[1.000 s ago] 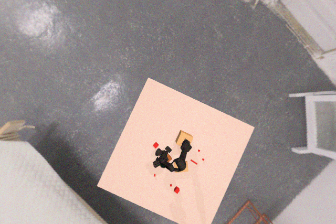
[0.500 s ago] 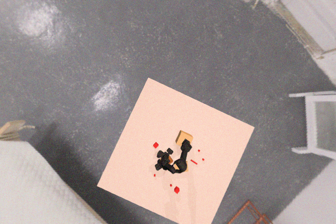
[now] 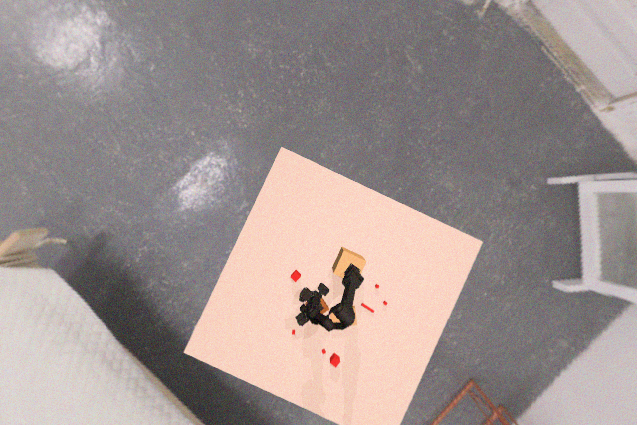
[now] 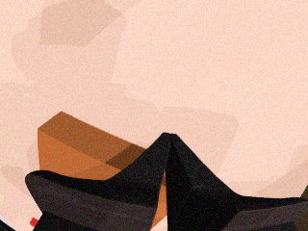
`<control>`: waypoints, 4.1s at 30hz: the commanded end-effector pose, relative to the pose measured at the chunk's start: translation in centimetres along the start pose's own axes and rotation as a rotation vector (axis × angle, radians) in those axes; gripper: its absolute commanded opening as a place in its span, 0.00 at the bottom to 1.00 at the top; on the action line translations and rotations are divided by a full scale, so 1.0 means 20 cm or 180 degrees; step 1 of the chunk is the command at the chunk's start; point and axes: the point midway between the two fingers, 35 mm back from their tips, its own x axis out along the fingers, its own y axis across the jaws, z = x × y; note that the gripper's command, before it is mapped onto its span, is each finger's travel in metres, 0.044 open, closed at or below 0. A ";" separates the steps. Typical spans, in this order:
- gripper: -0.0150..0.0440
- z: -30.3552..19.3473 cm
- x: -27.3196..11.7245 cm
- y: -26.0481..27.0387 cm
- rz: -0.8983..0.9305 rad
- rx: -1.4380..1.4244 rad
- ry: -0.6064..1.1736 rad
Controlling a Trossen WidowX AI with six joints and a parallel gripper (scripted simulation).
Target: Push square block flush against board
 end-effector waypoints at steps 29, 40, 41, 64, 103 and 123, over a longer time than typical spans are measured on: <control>0.25 0.21 -0.04 0.00 -0.0003 0.0004 -0.0003; 0.25 0.21 -0.27 0.00 -0.0011 -0.0009 -0.0001; 0.25 0.21 -0.27 0.00 -0.0011 -0.0027 -0.0001; 0.25 0.16 -0.27 -0.02 -0.0010 -0.2492 0.0005; 0.25 0.10 -0.23 -0.03 -0.0004 -0.5849 0.0014; 0.25 0.06 -0.07 -0.04 0.0002 -0.8025 0.0020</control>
